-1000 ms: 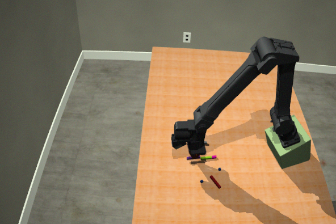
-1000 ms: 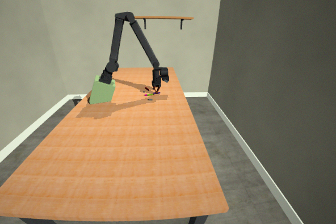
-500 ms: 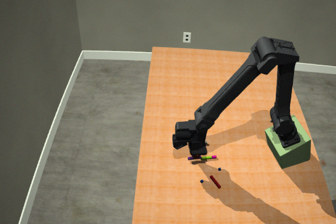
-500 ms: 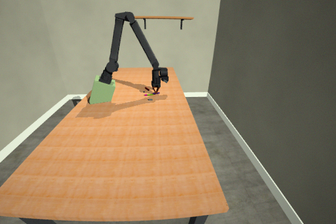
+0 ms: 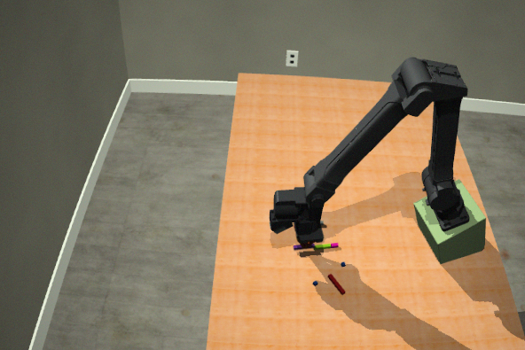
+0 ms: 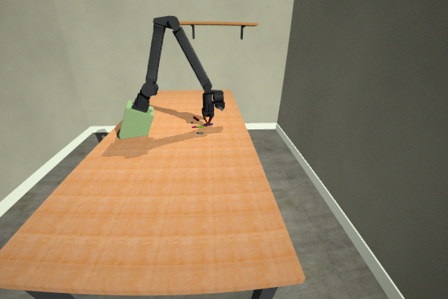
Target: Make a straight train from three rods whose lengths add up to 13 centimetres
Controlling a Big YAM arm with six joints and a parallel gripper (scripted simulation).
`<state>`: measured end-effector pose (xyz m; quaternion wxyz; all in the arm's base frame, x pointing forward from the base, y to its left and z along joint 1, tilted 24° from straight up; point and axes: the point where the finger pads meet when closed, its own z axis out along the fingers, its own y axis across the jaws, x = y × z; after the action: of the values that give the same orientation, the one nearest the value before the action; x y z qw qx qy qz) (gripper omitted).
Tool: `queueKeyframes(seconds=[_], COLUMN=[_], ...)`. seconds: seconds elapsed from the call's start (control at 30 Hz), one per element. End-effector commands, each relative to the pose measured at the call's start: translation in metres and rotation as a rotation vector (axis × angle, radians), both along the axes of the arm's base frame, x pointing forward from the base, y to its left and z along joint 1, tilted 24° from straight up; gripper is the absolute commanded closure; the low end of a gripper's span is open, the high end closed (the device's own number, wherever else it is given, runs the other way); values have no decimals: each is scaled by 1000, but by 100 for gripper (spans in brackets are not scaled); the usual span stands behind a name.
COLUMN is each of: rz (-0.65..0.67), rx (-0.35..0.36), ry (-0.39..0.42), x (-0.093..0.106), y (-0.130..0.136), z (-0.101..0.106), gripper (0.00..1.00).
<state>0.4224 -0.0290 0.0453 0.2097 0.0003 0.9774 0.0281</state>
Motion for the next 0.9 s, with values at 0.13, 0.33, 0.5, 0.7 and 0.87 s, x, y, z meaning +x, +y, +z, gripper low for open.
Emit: queueKeyframes(seconds=[0.13, 0.33, 0.5, 0.7, 0.87], rz=[19, 19, 19, 18, 18], rx=[-6, -6, -7, -7, -7], ry=[-6, 1, -10, -10, -10], x=[0, 3, 10, 10, 10], y=[5, 4, 3, 3, 3], z=[1, 1, 5, 6, 6], gripper=[96, 96, 96, 96, 96])
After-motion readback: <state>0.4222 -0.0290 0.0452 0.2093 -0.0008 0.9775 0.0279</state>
